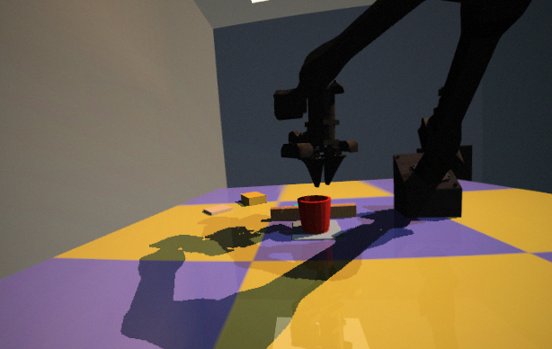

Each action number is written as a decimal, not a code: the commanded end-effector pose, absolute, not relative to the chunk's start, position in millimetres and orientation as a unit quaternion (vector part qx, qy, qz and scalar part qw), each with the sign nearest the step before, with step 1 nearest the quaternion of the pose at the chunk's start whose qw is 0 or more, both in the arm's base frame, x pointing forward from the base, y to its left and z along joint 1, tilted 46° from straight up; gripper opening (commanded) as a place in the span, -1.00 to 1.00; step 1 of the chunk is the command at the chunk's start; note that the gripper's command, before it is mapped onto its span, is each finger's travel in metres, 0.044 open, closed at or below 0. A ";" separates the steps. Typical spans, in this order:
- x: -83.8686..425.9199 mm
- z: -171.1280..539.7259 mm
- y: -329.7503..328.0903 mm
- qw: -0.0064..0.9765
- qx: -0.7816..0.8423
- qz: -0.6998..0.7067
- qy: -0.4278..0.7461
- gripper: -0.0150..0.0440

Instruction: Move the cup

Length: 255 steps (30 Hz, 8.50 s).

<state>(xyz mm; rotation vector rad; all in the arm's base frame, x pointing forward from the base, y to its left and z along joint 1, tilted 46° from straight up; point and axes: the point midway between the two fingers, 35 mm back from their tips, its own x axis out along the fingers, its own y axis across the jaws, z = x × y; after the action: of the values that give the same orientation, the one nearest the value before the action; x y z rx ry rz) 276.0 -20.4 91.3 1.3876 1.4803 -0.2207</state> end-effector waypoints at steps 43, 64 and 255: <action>282.2 54.9 17.5 0.454 0.623 -0.107 0.627 0.01; 283.7 49.1 23.1 0.457 0.622 -0.107 0.626 -0.44; 270.8 -66.2 -113.4 0.460 0.619 -0.110 0.627 -0.06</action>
<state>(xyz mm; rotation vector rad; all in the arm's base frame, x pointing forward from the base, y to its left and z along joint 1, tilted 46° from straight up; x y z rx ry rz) 271.0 -110.5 -68.6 1.5282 1.5428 -0.2717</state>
